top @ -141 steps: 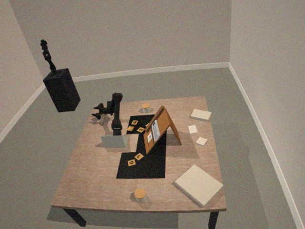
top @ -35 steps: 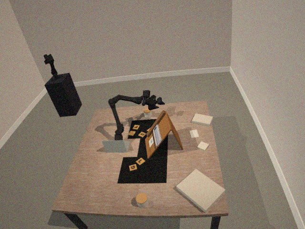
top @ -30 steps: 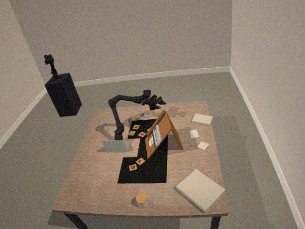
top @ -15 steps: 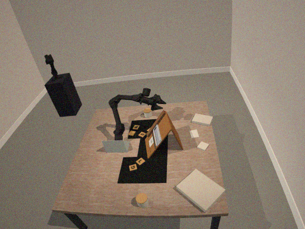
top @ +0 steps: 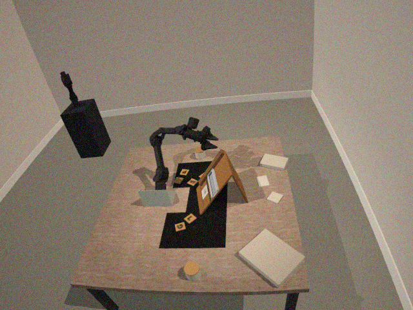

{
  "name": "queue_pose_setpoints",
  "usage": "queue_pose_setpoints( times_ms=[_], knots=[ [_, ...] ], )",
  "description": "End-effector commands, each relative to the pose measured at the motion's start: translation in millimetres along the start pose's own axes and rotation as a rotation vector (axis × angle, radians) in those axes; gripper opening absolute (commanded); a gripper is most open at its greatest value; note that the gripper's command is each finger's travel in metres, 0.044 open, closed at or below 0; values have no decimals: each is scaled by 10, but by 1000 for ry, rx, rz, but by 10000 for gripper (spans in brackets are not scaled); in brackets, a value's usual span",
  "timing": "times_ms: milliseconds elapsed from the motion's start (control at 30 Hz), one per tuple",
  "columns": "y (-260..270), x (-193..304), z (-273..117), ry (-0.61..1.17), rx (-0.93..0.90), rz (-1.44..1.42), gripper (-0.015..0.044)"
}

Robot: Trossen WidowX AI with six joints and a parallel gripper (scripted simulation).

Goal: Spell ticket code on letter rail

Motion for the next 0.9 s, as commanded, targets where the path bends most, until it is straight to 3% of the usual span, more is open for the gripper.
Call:
queue_pose_setpoints(
  times_ms=[0,433,667,867],
  knots=[
    [-122,418,89,106,-38,37,440],
    [-73,2204,-59,331,-338,427,440],
    [302,2862,-379,254,-462,751,440],
    [527,3040,-561,120,-488,950,440]
  ],
)
Point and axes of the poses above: the point midway between the two fingers, 35 mm back from their tips, its own z axis out along the fingers, its own y axis across the jaws, x = y × z, the point moved 7 cm from there along -z, back along the fingers, and after that the axes turned 10 degrees about z, right-handed, at the moved point
